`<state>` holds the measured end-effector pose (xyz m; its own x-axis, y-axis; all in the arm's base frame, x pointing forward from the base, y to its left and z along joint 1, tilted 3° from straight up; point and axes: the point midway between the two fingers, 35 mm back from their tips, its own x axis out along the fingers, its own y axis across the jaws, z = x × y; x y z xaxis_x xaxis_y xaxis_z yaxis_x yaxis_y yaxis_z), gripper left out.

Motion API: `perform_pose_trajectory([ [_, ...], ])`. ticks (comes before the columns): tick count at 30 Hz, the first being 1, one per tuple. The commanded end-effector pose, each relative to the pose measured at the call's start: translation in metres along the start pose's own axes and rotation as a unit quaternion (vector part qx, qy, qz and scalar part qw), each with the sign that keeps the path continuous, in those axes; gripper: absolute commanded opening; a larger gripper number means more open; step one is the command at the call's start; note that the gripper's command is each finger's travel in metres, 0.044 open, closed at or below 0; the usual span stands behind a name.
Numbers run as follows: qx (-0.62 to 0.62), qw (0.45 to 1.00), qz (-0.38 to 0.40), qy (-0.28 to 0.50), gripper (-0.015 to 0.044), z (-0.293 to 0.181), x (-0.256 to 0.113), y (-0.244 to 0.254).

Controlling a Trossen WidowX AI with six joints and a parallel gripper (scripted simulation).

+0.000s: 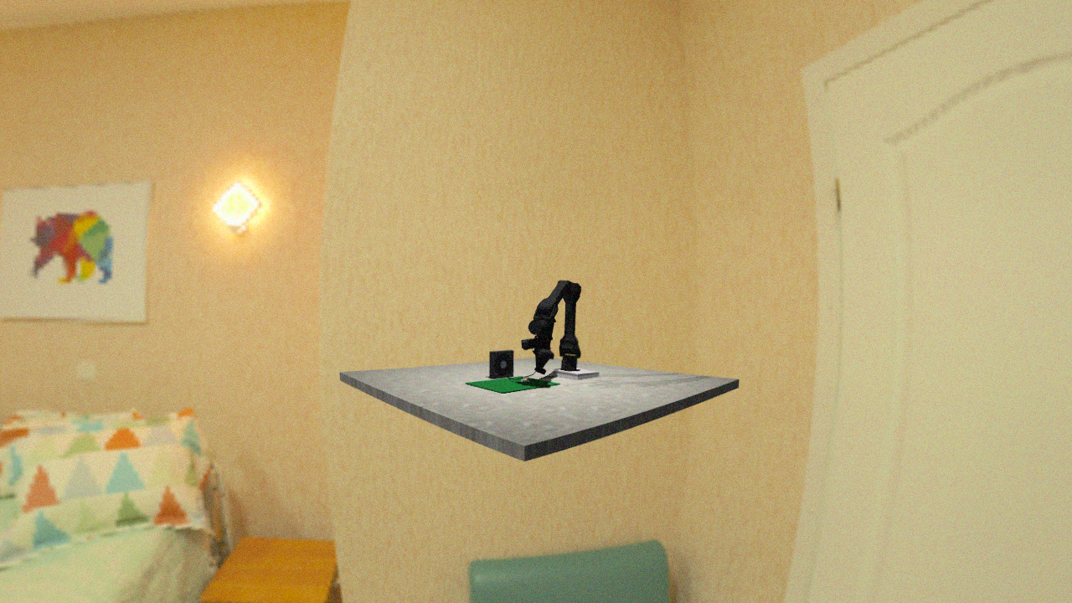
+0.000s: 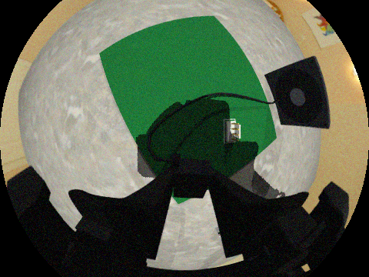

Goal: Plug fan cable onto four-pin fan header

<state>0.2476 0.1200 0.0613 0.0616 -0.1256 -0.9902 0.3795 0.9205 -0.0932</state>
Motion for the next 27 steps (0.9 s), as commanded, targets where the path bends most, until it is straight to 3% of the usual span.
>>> perform_pose_trajectory([
  [1,0.002,1.0,-0.015,-0.021,0.0,-0.002,0.006,-0.001],
  [27,0.008,0.978,-0.07,-0.195,0.0,-0.007,0.028,0.001],
])
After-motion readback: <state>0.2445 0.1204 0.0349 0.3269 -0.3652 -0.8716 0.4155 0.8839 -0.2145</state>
